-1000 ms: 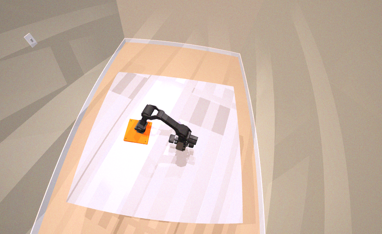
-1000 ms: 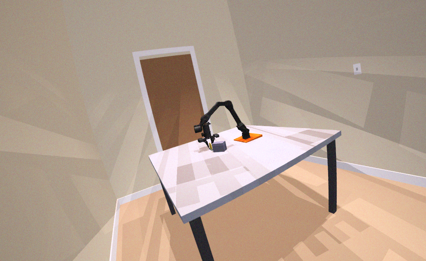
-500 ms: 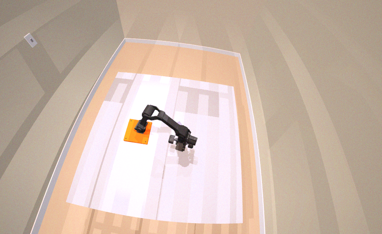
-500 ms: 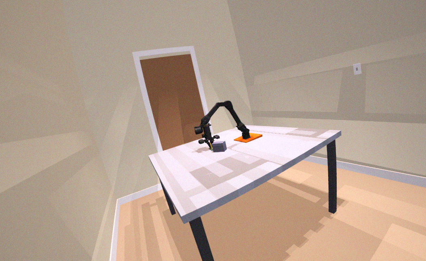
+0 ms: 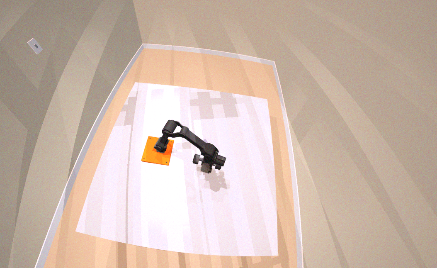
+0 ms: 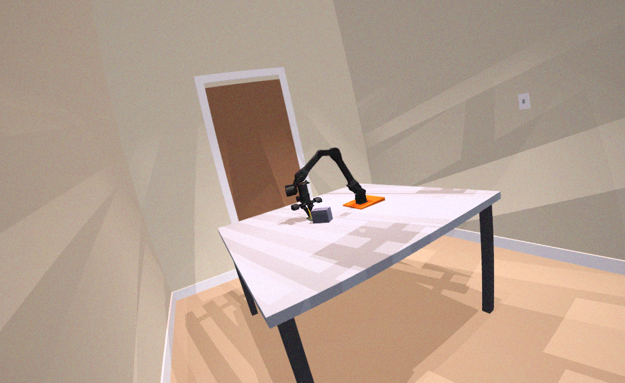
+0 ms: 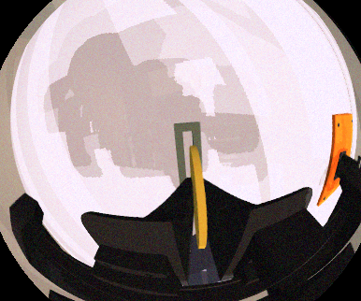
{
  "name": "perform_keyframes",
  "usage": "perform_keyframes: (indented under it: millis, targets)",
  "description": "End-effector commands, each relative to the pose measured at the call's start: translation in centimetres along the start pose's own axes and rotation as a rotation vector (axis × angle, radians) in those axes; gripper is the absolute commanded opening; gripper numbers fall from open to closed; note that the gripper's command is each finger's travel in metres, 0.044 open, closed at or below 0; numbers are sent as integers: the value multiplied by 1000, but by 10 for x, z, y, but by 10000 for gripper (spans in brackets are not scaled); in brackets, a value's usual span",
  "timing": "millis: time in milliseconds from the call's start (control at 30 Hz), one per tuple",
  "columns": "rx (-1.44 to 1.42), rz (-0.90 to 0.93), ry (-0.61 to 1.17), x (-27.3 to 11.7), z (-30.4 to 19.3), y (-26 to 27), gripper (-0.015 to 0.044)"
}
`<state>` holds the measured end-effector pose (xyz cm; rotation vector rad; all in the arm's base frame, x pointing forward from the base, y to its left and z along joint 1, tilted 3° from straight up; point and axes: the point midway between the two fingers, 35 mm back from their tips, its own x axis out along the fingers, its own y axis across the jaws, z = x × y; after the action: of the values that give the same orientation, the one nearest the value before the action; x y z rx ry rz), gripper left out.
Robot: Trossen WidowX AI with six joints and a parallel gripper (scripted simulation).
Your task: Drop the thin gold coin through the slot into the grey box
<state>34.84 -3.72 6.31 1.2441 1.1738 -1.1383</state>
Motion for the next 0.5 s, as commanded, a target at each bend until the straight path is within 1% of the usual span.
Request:
perform_keyframes:
  millis: [0,467]
  targets:
    - [3,10,-5,-13,1,4,0]
    - [2,10,-5,-49,1,4,0]
